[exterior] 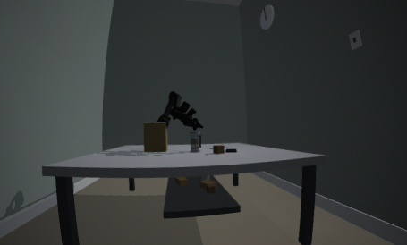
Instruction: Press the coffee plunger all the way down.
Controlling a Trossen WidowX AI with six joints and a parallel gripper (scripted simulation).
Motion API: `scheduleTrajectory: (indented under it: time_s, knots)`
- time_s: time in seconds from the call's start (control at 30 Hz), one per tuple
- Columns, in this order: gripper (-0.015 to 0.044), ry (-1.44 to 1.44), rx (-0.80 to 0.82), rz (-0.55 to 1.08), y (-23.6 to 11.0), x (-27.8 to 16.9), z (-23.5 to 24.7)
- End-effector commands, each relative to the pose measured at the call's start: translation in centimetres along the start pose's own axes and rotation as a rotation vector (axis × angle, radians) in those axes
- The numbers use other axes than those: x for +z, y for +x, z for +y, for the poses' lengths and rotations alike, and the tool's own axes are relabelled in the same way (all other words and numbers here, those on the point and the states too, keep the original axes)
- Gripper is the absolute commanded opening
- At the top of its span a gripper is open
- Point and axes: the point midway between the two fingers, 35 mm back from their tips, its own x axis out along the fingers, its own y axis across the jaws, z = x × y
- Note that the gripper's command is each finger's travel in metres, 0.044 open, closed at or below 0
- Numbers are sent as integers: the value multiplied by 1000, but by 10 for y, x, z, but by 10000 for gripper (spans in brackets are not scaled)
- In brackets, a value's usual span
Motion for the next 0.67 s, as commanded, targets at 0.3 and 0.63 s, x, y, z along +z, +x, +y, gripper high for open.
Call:
scheduleTrajectory:
  time_s: [0.3,0.63]
  knots:
    - [440,-3,-3,14,-62,44,6]
    - [440,-1,2,13,-75,48,10]
